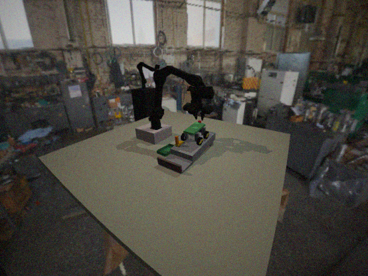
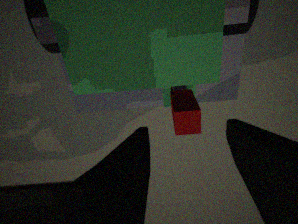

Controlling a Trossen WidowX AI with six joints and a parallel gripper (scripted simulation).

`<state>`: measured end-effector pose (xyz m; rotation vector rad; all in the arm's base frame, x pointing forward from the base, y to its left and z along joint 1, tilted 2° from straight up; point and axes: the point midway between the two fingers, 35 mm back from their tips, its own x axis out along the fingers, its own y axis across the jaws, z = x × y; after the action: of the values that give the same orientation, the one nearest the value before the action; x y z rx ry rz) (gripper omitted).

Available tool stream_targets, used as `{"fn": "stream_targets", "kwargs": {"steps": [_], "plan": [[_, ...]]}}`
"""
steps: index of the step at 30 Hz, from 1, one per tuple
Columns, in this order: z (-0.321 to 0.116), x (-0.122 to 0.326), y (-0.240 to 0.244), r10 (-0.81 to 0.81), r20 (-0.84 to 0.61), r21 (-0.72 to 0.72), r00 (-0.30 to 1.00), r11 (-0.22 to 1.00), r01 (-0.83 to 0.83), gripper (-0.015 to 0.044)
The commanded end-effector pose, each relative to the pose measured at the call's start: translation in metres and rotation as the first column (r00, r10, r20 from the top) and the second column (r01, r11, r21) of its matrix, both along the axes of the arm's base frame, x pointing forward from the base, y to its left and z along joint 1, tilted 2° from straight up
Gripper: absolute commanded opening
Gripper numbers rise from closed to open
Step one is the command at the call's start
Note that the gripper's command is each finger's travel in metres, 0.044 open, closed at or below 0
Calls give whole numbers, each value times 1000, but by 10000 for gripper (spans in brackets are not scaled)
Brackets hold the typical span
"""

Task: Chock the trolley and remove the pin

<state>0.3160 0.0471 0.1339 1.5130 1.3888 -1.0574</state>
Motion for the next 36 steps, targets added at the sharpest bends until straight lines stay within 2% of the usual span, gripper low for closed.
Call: {"fn": "stream_targets", "kwargs": {"steps": [1, 36], "plan": [[-7, -1, 3, -4, -7, 6, 1000, 1000, 4, 190], [-47, 1, 17, -4, -7, 7, 1000, 1000, 4, 190]]}}
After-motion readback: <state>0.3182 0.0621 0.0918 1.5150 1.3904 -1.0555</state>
